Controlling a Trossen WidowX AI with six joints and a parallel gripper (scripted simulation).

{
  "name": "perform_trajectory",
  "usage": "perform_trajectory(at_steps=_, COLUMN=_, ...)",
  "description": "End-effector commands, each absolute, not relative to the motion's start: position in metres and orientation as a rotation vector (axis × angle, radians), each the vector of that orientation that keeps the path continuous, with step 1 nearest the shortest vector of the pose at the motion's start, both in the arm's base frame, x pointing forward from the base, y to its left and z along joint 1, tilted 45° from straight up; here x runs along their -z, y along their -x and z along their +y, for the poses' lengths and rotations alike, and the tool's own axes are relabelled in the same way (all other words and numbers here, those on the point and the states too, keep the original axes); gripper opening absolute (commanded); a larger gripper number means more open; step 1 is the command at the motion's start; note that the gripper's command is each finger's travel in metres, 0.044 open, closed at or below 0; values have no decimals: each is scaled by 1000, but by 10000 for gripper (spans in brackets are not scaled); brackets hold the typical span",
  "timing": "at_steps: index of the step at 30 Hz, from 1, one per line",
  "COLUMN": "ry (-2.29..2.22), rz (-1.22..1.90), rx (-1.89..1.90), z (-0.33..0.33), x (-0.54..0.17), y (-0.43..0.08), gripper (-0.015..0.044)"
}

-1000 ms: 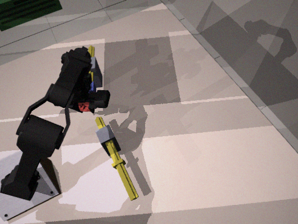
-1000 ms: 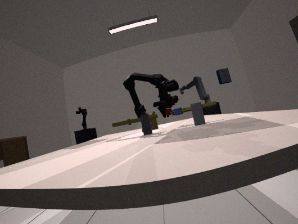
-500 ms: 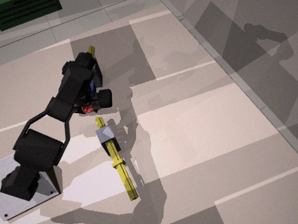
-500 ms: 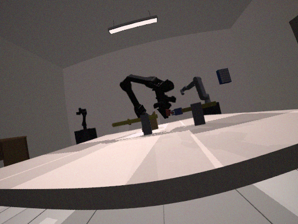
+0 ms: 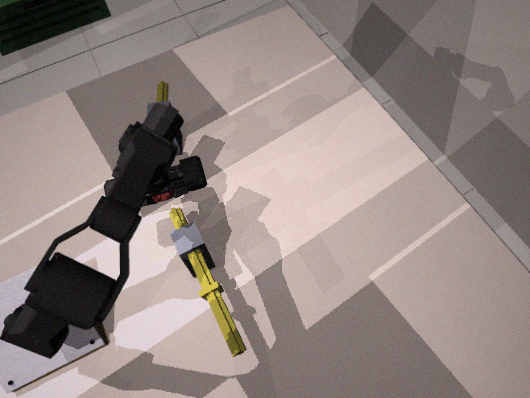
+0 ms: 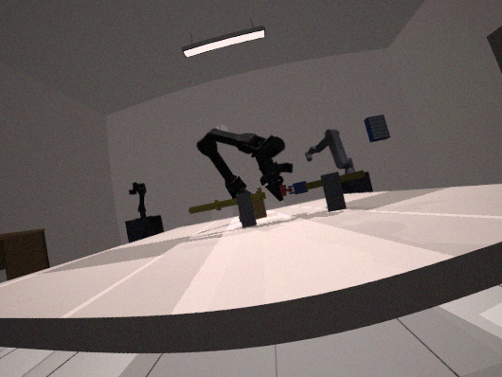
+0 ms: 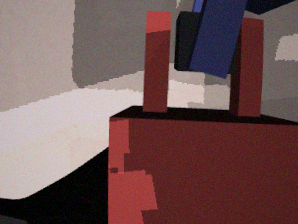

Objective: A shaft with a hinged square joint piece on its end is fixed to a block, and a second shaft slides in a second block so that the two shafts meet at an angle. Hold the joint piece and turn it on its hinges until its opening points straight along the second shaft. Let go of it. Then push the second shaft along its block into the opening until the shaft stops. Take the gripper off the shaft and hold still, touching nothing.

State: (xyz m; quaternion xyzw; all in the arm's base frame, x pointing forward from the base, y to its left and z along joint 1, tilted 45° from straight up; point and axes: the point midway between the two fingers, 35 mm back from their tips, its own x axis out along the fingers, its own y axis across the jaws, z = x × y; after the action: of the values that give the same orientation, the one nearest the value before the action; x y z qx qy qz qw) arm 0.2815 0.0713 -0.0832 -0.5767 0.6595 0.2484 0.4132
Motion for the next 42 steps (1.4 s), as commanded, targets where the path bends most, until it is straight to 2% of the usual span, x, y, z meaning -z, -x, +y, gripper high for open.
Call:
perform_trajectory(at_steps=1, ry=1451, rz=1626, rx=-711, z=69, x=85, y=-284, gripper=0)
perform_trajectory(at_steps=38, ry=1458, rz=1610, rx=-753, z=68, x=85, y=-285, gripper=0)
perform_trajectory(at_steps=42, ry=1458, rz=1610, rx=-753, z=68, x=85, y=-285, gripper=105)
